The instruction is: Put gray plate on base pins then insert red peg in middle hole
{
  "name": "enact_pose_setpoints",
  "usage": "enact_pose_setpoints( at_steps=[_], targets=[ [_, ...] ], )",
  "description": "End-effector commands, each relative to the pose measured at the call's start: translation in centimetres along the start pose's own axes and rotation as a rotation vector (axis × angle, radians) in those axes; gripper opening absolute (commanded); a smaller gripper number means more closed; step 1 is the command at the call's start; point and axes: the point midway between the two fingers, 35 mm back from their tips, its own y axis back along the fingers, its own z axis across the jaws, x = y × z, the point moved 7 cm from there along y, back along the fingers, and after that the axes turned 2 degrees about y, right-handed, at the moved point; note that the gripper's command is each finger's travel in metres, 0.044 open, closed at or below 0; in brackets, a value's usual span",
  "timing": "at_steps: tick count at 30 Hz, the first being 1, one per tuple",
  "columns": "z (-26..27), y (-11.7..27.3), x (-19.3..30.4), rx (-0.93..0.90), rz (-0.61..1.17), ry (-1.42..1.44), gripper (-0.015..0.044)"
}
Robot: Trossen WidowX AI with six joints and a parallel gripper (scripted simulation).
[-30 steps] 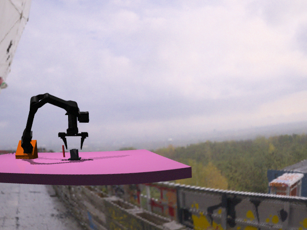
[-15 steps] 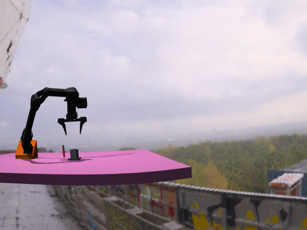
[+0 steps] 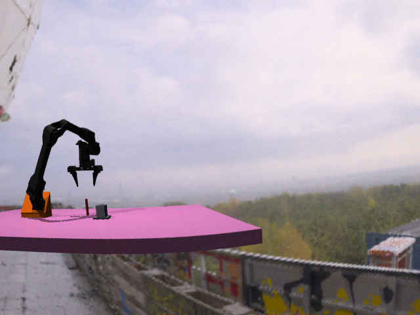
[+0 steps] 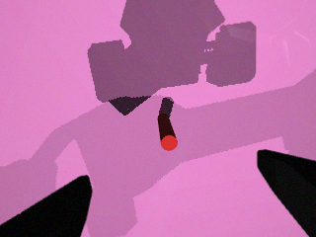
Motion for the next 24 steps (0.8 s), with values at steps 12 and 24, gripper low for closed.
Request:
enact_pose_setpoints(
  at_steps=[12, 24],
  targets=[
    [-0.1, -4.5, 0.9, 0.005, 0.005, -0.002, 0.0440],
    [0.0, -5.9, 1.0, 0.005, 0.005, -0.002, 0.0440]
  ],
)
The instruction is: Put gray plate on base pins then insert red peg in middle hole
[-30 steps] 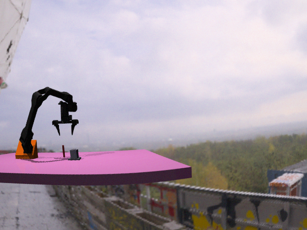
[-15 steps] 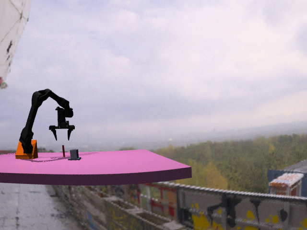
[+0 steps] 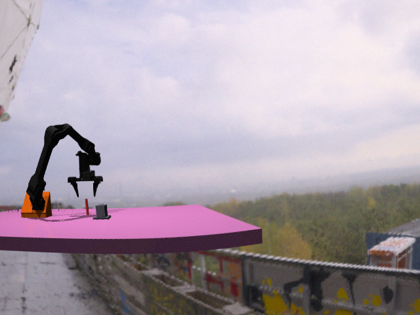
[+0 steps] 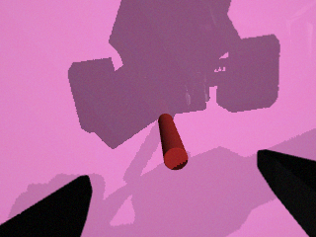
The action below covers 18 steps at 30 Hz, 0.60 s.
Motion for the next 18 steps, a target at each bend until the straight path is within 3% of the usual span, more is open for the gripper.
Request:
enact_pose_setpoints(
  at_steps=[1, 18],
  targets=[
    [-0.1, -0.8, 0.0, 0.002, -0.007, 0.005, 0.0440],
    [-0.1, -3.6, -0.1, 0.002, -0.008, 0.005, 0.0440]
  ],
)
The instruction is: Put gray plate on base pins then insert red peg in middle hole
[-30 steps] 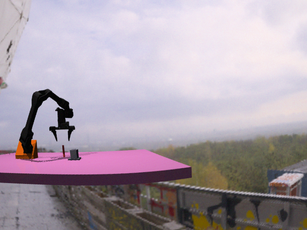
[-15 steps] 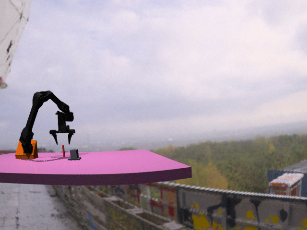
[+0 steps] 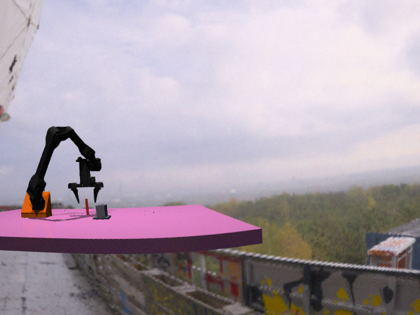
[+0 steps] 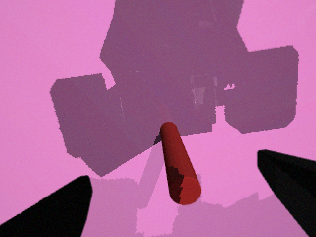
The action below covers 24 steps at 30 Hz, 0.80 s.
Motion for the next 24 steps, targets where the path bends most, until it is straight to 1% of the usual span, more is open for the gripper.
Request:
enact_pose_setpoints(
  at_steps=[1, 9, 24],
  targets=[
    [-0.2, -0.8, 0.0, 0.002, -0.007, 0.006, 0.0440],
    [-0.3, -1.9, -0.1, 0.002, -0.008, 0.005, 0.0440],
    [-0.3, -1.9, -0.1, 0.002, -0.008, 0.005, 0.0046]
  ],
)
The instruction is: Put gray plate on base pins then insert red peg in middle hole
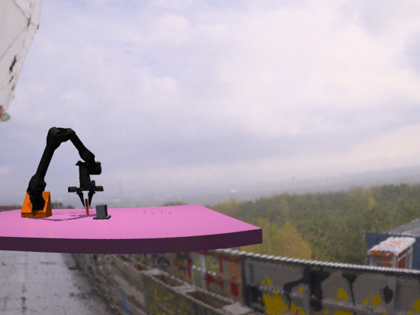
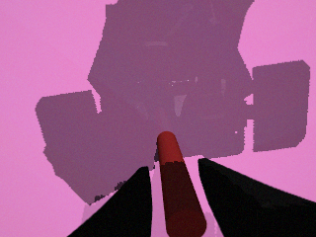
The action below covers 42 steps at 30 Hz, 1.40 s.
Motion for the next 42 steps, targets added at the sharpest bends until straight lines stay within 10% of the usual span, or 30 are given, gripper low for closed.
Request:
enact_pose_setpoints(
  at_steps=[1, 42],
  targets=[
    [0.0, -0.1, 0.0, -0.002, -0.005, 0.003, 0.0020],
    [0.9, 7.2, -0.9, -0.001, -0.004, 0.011, 0.0000]
  ],
)
